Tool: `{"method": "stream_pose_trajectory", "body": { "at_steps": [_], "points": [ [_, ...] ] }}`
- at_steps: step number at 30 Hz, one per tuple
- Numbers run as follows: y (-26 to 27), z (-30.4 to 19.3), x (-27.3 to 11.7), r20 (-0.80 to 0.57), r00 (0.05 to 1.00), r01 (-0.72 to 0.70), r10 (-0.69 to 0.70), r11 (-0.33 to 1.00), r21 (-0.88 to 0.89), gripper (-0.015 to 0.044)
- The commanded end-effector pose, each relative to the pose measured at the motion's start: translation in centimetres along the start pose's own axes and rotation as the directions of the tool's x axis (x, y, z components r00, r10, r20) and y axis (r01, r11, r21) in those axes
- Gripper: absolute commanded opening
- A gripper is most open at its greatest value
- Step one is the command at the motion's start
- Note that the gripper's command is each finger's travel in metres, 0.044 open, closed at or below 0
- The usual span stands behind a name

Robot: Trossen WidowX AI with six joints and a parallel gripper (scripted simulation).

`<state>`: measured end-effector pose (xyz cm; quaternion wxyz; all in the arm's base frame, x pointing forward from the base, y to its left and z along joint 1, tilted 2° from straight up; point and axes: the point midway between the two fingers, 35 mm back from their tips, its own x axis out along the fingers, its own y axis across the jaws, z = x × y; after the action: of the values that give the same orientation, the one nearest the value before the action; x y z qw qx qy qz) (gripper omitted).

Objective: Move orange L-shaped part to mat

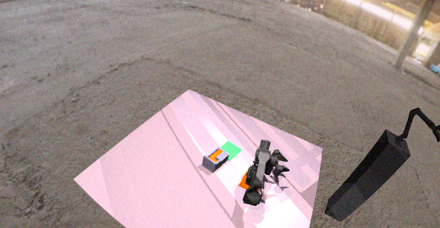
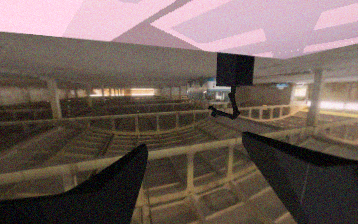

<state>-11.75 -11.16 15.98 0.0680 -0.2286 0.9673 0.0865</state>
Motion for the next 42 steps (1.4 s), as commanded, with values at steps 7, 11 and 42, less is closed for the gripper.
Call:
{"method": "stream_pose_trajectory", "body": {
  "at_steps": [7, 11, 42],
  "points": [
    [-4.8, -1.3, -2.1, 0.121, 0.957, 0.23, -0.264, 0.943, 0.24, 0.0216],
    [-9.2, -2.0, -6.0, 0.268, 0.835, 0.334, -0.481, 0.829, 0.448, 0.018],
    [-8.6, 2.6, -36.1, 0.927, 0.12, -0.3, -0.355, 0.877, 0.375, 0.018]
  ]
}}
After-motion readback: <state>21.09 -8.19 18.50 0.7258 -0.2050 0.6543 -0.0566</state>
